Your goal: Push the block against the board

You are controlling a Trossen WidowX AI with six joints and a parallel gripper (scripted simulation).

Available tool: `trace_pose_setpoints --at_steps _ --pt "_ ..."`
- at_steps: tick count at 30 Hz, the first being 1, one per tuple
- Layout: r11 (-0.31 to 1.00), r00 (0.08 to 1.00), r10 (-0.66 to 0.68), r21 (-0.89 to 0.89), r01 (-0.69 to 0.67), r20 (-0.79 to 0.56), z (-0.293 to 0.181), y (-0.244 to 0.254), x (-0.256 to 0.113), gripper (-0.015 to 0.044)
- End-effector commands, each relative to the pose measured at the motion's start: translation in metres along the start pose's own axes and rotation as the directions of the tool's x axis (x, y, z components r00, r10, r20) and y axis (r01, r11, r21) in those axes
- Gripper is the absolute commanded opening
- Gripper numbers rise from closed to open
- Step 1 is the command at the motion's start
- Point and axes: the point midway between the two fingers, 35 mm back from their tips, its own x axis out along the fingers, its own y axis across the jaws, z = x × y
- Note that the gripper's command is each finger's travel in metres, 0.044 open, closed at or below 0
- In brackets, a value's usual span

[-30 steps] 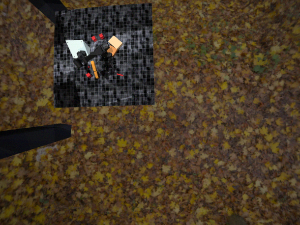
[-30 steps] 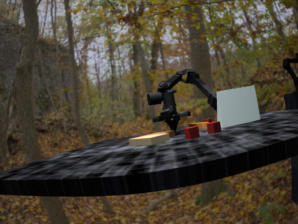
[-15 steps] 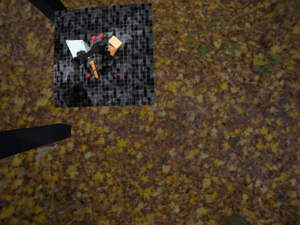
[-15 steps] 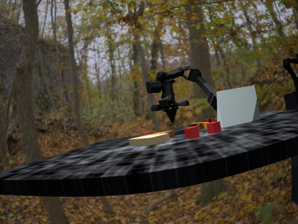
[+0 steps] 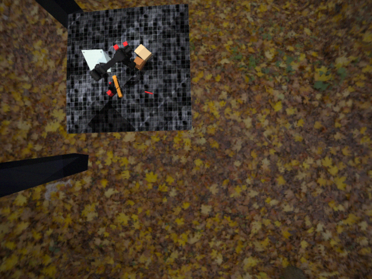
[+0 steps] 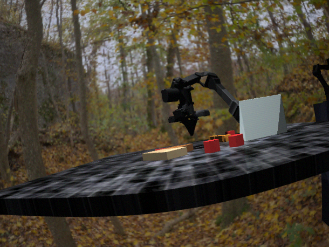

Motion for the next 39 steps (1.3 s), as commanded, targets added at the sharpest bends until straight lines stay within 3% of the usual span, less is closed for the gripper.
trace_pose_setpoints --at_steps 1,5,39 --pt "1.0 1.0 0.007 0.014 -0.007 0.0 0.001 0.0 0.013 0.0" --pt "1.0 1.0 0.005 0.014 -0.005 -0.003 -0.001 0.001 0.056 0.0" --pt "1.0 1.0 0.005 0.016 -0.005 0.0 0.046 -0.005 0.054 0.0"
